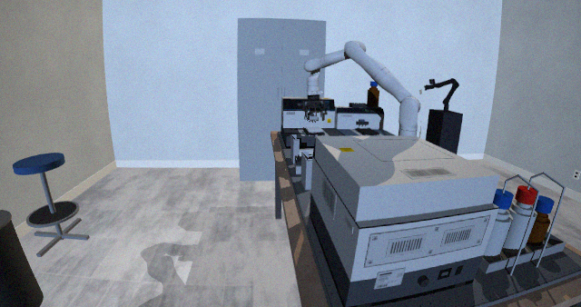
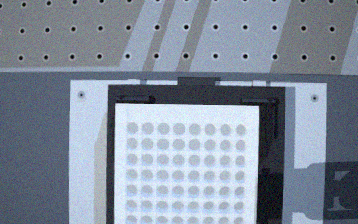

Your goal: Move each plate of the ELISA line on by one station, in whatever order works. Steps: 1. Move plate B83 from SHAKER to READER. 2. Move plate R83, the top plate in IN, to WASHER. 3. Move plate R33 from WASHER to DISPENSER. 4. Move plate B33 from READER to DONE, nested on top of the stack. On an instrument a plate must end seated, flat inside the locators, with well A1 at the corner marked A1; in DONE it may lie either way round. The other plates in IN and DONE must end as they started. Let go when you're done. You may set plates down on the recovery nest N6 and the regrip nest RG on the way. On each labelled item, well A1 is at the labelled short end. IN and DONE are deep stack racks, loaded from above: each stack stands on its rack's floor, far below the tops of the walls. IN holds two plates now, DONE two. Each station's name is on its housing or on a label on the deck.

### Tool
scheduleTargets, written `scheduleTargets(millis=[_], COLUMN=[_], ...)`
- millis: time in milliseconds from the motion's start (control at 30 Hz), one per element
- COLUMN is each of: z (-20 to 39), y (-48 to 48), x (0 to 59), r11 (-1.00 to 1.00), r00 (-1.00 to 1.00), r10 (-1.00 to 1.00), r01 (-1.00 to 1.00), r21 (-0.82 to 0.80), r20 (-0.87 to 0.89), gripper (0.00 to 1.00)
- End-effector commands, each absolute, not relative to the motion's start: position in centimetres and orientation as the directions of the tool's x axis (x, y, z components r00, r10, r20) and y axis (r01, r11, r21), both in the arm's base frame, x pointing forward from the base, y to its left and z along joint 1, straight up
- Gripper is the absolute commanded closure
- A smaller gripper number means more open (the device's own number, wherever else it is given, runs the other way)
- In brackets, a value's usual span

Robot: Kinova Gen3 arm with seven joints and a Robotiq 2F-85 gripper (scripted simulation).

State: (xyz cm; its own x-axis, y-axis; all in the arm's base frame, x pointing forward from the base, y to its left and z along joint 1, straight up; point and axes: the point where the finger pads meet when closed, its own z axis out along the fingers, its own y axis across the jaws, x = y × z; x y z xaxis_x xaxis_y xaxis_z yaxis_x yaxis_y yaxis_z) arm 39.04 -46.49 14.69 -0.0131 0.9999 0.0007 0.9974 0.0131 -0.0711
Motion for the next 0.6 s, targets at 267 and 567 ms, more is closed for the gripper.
scheduleTargets(millis=[267,567], z=[13.6,12.4], y=[-46.5,-46.5], x=[39.1,39.1], r11=[0.013,0.013], r00=[-0.013,-0.013], r10=[1.0,1.0], r01=[0.998,0.998], r21=[-0.069,-0.069], r20=[-0.001,-0.001], gripper=[0.0,0.0])
